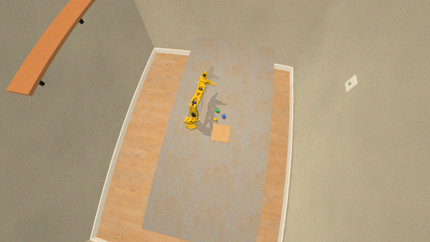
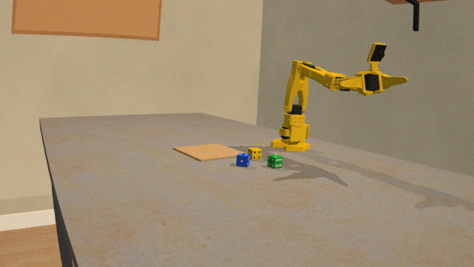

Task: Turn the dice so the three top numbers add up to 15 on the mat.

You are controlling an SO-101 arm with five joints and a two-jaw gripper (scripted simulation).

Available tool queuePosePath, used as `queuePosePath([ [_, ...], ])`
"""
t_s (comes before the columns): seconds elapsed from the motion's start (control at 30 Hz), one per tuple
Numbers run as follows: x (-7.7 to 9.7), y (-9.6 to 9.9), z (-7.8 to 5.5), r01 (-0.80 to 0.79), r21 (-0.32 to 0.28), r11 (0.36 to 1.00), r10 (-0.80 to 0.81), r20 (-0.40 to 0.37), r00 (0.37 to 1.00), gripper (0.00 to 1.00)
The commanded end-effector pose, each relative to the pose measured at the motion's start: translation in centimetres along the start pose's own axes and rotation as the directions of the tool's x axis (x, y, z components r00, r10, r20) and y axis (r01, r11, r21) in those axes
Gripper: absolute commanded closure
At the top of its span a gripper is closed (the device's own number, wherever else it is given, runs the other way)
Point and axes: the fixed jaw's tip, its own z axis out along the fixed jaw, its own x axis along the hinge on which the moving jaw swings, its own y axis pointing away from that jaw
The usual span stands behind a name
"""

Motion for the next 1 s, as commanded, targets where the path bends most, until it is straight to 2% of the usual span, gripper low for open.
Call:
queuePosePath([
  [0.0,-0.2,0.0,0.0,-0.001,0.000,1.000,0.001,0.005,1.000,0.00],
  [0.67,-0.2,-0.1,-0.1,0.000,0.003,1.000,0.000,0.003,1.000,0.00],
  [0.83,-0.1,-1.1,-0.4,0.004,0.032,0.999,-0.003,-0.022,1.000,0.02],
  [0.97,0.0,-2.8,-1.1,0.013,0.086,0.996,-0.007,-0.067,0.998,0.05],
])
